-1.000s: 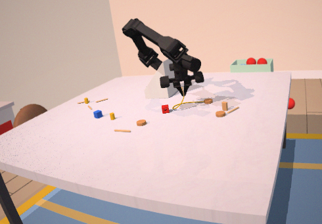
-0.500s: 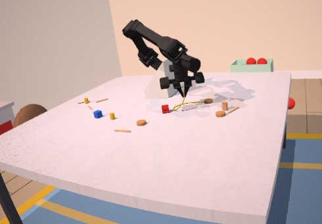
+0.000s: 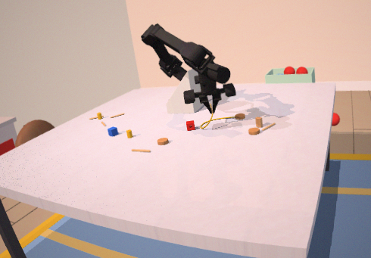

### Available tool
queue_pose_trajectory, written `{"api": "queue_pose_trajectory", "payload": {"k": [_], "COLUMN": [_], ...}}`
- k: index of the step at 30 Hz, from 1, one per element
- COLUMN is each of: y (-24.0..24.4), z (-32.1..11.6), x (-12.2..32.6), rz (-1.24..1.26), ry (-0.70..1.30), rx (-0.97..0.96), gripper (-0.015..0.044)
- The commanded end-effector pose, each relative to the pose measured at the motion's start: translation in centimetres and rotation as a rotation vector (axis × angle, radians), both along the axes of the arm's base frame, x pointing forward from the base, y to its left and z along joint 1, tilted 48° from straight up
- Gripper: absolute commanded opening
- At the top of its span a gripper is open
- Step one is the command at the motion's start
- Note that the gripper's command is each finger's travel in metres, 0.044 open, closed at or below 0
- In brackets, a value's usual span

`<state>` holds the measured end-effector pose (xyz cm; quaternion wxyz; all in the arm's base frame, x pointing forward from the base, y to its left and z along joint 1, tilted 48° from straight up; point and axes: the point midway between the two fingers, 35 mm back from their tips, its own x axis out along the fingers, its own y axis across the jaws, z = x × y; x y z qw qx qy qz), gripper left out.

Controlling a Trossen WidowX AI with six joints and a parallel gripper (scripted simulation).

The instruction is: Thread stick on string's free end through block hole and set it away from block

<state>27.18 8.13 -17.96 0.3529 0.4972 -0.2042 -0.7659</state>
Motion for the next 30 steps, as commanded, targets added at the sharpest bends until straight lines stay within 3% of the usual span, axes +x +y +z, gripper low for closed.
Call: {"api": "queue_pose_trajectory", "payload": {"k": [1, 30], "y": [0.1, 0.5], "z": [0.0, -0.5], "x": [0.7, 4.3], "rz": [0.012, 0.053], "ry": [-0.008, -0.042], "rx": [0.004, 0.031], "gripper": [0.0, 0.0]}}
